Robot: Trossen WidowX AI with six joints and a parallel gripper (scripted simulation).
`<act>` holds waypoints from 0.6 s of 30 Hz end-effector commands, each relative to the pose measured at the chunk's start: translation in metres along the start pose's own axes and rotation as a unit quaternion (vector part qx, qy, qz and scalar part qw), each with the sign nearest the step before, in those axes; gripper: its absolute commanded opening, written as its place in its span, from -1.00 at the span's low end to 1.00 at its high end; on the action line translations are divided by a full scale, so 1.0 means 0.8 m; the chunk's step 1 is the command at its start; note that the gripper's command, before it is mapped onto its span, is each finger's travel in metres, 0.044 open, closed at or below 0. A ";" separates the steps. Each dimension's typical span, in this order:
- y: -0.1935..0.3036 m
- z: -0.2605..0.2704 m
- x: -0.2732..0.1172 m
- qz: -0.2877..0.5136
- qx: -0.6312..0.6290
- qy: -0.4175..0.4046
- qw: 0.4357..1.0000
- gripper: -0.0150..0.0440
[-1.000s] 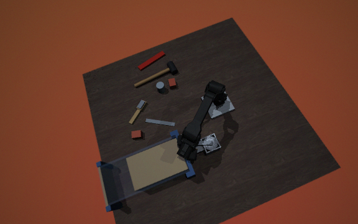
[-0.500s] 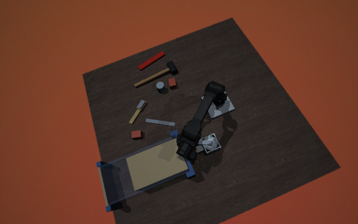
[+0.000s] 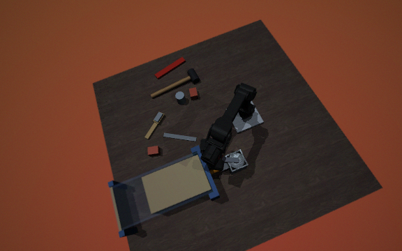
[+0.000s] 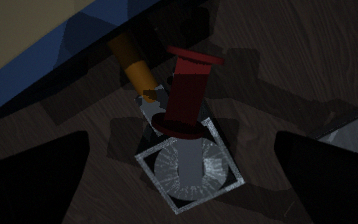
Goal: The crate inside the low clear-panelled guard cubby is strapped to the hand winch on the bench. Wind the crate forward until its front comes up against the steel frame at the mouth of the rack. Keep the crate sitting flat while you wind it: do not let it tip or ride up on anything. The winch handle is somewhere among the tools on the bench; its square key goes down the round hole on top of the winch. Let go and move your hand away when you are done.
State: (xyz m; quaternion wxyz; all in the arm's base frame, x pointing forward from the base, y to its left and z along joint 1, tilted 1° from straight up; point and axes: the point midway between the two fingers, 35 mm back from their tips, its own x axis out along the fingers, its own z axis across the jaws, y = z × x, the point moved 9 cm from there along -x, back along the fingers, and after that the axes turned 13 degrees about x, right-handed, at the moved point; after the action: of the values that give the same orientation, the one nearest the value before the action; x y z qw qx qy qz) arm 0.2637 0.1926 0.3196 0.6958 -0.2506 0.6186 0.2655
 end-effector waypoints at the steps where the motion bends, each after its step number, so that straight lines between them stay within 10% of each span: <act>1: 0.003 -0.036 -0.042 -0.005 -0.002 -0.046 0.999 1.00; 18: 0.151 -0.059 -0.046 -0.001 0.001 -0.053 0.999 1.00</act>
State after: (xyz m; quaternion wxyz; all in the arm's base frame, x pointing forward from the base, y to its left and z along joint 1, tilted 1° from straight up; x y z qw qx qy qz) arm 0.1541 0.2438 0.3493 0.7162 -0.2447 0.5808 0.2997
